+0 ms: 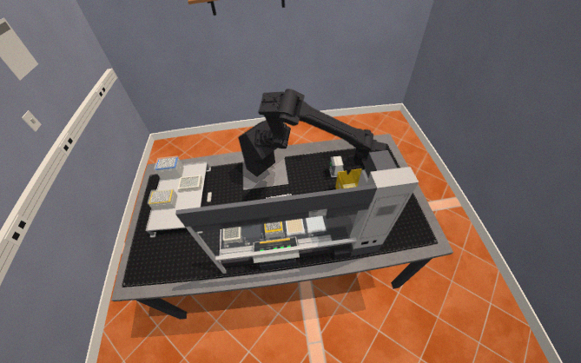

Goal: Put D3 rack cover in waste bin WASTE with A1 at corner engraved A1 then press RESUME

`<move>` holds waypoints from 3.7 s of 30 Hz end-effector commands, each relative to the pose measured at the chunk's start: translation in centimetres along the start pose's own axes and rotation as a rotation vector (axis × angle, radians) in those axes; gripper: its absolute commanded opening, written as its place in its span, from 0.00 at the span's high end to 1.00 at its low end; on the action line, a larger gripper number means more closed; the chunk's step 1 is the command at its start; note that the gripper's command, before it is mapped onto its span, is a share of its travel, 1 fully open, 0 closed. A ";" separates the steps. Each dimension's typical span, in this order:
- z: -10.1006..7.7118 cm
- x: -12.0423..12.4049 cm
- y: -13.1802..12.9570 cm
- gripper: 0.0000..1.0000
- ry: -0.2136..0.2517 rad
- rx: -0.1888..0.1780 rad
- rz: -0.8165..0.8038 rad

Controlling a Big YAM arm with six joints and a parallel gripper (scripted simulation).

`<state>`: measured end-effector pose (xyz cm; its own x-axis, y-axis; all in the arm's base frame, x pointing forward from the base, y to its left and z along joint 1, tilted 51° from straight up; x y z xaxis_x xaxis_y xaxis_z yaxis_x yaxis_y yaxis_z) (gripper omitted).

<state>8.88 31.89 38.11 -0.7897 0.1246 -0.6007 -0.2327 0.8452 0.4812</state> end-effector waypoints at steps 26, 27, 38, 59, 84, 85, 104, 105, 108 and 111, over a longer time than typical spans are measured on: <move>-1.1 -4.1 -10.4 0.00 -0.026 -0.031 0.034; -1.1 -4.2 -10.9 0.00 -0.026 -0.031 0.033; -1.1 -5.5 -15.1 0.00 -0.029 -0.027 0.028; -0.1 -8.0 -24.5 0.00 0.007 0.002 0.029; -1.2 -12.8 -33.9 0.00 -0.027 -0.004 0.012; -1.2 -12.9 -34.4 0.00 -0.028 -0.003 0.011; -1.1 -15.4 -42.9 0.00 -0.026 0.002 0.013; -1.1 -15.6 -43.4 0.00 -0.026 0.003 0.013; -1.1 -16.0 -44.9 0.00 -0.024 0.003 0.015; -0.8 -15.9 -45.0 0.00 -0.020 -0.001 0.011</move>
<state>30.65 -7.95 25.28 -0.8042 0.1835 -0.5653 -0.1791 0.8321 0.5249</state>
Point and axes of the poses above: the point where the finger pads meet when closed, its own z axis out along the fingers, its own y axis across the jaws, x = y × z, the point moved 8 cm from there along -z, back along the fingers, and after that the axes turned 1 degree about z, right-handed, at the moved point
